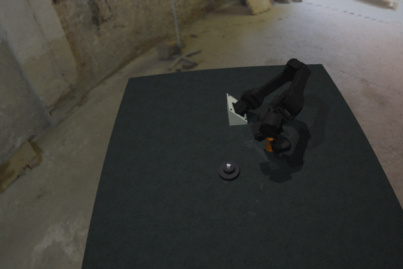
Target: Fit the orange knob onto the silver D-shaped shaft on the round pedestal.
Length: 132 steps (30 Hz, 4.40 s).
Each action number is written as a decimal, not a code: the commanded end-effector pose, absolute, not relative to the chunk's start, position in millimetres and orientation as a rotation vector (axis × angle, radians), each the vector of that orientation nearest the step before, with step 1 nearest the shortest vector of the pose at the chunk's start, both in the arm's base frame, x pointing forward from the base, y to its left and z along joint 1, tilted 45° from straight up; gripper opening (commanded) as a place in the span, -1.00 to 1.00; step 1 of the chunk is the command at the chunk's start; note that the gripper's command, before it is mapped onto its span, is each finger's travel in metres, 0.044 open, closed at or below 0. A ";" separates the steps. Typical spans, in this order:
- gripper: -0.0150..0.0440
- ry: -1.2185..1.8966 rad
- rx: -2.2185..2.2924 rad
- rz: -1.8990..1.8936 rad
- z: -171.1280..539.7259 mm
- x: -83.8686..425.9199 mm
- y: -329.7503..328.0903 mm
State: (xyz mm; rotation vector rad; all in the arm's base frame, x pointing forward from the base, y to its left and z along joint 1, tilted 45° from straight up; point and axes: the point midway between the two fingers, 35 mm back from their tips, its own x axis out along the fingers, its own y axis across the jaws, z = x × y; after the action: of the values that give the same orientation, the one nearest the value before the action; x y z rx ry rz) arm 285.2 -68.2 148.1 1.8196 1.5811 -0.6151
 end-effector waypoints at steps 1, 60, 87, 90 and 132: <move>-0.49 1.577 1.824 -0.618 156.5 283.4 -78.2; -0.49 1.591 1.770 -0.584 7.7 287.1 -164.4; -0.49 1.591 1.766 -0.577 -11.7 292.3 -148.3; -0.49 1.591 1.766 -0.577 -11.4 292.1 -148.1; -0.49 1.590 1.611 -0.394 -10.2 290.6 -145.9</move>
State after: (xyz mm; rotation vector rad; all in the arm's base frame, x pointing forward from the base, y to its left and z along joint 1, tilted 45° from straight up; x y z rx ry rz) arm 290.4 -146.8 -10.9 1.6121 1.5935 -0.3996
